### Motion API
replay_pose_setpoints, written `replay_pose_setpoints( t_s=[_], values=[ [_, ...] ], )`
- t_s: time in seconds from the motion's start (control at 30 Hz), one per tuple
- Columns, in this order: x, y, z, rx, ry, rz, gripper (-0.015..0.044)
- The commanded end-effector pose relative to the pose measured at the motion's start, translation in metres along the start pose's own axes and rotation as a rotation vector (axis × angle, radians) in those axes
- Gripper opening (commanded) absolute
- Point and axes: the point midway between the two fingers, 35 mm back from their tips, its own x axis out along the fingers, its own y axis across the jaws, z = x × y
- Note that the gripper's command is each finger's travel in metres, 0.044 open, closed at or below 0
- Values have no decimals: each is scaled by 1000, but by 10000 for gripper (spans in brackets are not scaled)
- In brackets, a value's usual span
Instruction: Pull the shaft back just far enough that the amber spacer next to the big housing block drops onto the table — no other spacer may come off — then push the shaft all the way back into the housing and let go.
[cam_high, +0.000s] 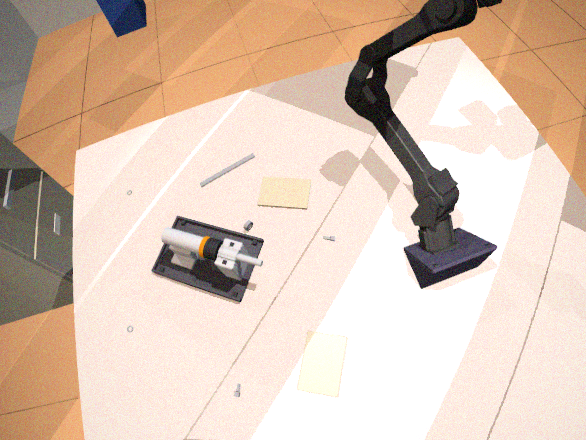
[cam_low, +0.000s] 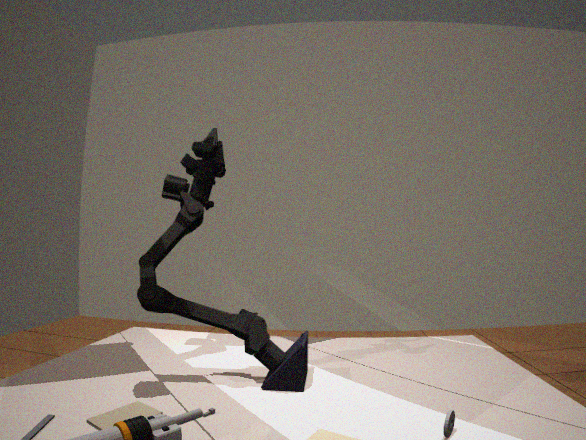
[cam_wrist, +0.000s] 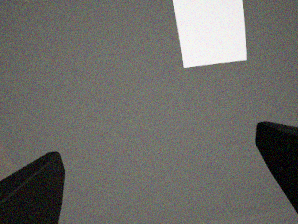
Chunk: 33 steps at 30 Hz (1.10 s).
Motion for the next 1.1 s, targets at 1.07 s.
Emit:
replay_pose_setpoints(
  t_s=[1.07],
  values=[
    [-173, -365, -237, -326, 681, -1364, 440]
  ],
)
